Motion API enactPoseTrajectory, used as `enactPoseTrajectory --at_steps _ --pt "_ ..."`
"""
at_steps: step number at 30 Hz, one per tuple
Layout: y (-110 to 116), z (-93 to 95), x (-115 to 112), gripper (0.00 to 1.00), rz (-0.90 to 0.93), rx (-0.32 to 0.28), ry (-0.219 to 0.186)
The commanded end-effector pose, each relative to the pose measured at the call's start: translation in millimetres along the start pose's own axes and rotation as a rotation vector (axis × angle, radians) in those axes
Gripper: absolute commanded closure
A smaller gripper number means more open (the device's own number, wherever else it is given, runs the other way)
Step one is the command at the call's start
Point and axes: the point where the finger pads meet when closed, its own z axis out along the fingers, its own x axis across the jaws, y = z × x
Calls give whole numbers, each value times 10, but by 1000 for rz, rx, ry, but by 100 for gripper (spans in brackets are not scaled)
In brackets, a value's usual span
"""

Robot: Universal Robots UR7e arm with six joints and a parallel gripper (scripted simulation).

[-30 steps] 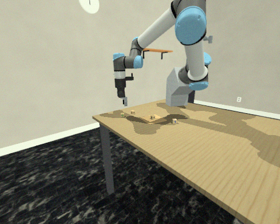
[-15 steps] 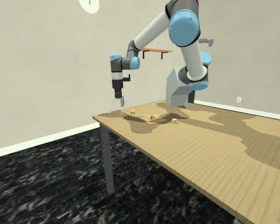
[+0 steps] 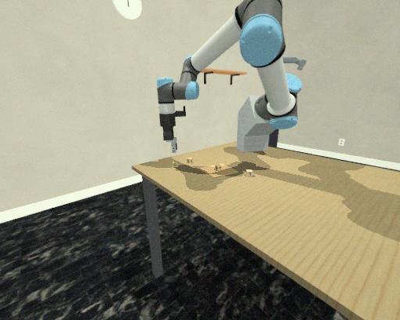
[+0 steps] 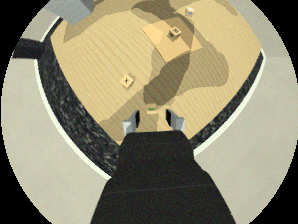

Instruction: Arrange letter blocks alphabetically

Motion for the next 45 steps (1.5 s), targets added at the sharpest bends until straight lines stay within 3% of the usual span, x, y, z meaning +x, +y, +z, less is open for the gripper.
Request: enactPoseTrajectory --at_steps 1,35,45 --pt "14 -14 -16 0 3 -3 0" --pt "12 -2 -17 0 3 -2 0" --pt "-2 82 -12 0 4 1 1"
